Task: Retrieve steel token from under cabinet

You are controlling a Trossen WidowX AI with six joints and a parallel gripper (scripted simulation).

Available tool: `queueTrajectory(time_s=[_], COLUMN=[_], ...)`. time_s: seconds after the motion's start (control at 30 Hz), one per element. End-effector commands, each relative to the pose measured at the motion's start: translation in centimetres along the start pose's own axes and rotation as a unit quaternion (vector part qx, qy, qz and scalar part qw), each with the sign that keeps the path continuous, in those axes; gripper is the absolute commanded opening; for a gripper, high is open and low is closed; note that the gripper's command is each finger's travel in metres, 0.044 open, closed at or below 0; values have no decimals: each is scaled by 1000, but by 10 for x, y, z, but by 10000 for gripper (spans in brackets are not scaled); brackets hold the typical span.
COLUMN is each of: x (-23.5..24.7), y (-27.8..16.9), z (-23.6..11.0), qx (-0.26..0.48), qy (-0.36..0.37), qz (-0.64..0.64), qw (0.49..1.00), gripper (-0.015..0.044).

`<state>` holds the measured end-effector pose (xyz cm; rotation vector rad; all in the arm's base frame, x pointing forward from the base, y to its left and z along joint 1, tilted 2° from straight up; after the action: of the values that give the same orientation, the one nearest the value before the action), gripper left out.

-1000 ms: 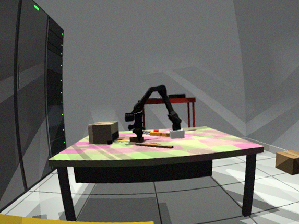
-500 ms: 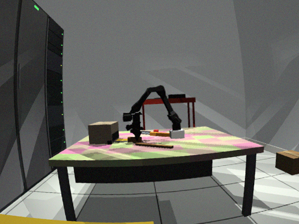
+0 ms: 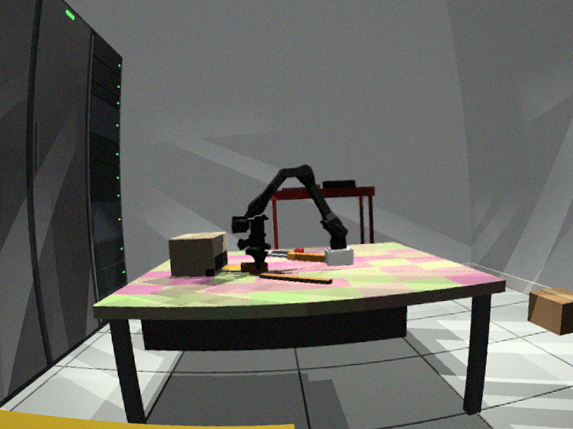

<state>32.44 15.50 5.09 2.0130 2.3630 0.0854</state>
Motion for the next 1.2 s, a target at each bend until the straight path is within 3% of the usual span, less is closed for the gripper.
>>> queueTrajectory(time_s=[0.0,1.17], x=[-1,-8], y=[7,42], z=[0,-1], qx=[-2,-4], qy=[0,0], qz=[0,0], qw=[1000,1000], gripper=[0,0])
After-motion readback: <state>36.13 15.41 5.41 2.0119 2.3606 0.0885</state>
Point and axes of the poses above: the point midway between the two fingers, 35 mm back from their tips, its own z axis out along the fingers, its own x axis across the jaws, y = z × x, the point moved 5 cm from there along -z, back along the fingers, and after that the axes turned 11 degrees about -z, right-handed, at the moved point
